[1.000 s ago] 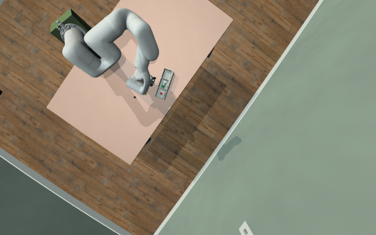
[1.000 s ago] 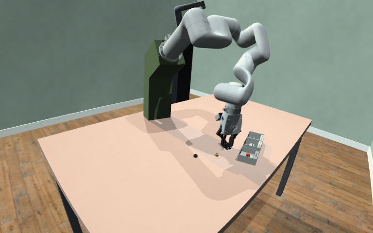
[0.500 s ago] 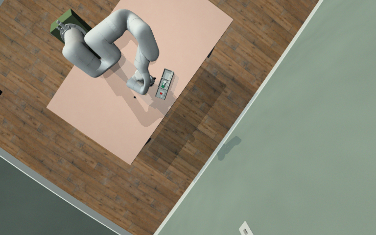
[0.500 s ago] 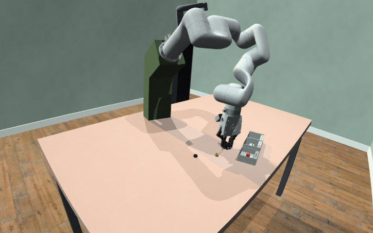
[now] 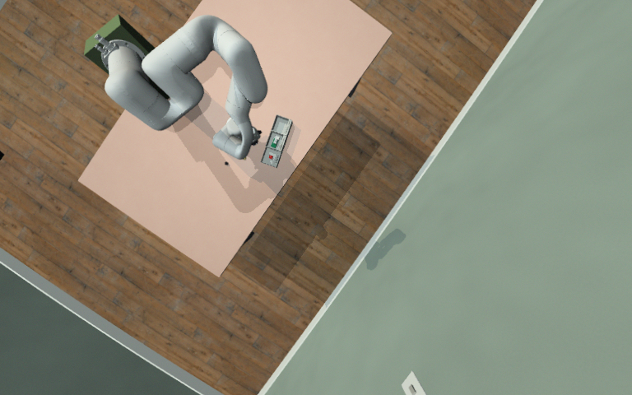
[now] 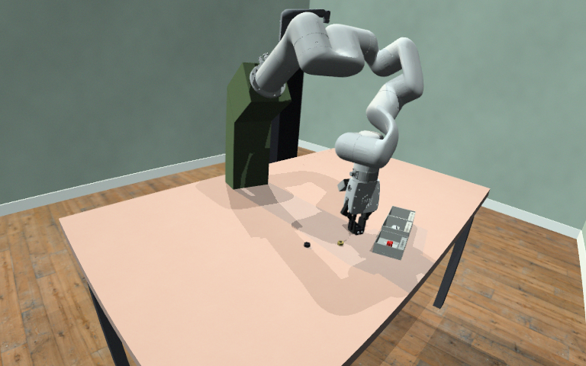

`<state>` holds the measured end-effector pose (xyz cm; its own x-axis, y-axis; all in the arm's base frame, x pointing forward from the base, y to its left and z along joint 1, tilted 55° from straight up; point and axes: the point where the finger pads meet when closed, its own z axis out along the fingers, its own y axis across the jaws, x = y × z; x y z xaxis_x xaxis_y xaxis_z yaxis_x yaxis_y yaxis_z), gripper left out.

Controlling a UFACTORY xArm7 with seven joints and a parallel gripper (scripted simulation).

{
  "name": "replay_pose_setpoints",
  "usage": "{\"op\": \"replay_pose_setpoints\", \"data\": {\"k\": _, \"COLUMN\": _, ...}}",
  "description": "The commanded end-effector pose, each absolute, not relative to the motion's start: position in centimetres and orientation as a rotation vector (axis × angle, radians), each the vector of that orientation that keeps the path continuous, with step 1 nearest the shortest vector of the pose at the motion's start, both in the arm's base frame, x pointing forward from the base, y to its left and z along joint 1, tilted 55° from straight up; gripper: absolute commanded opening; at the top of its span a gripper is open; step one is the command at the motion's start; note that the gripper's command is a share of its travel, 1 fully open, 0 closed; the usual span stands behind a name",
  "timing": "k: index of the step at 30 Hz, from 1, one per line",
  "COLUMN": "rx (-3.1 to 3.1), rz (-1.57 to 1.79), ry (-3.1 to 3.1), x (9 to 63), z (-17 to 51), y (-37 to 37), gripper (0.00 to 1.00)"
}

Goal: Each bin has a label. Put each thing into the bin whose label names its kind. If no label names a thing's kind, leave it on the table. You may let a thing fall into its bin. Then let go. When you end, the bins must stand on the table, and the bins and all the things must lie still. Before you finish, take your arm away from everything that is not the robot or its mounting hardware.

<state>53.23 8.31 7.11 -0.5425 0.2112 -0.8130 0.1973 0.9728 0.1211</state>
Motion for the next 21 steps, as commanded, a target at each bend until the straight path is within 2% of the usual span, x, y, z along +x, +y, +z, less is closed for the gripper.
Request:
{"op": "replay_pose_setpoints", "data": {"k": 1, "rx": 0.286, "rz": 0.019, "ry": 2.157, "x": 53.2, "z": 7.2, "y": 8.3, "gripper": 0.00}}
{"op": "replay_pose_setpoints", "data": {"k": 21, "rx": 0.286, "rz": 0.019, "ry": 2.157, "x": 51.9, "z": 8.1, "y": 8.5, "gripper": 0.00}}
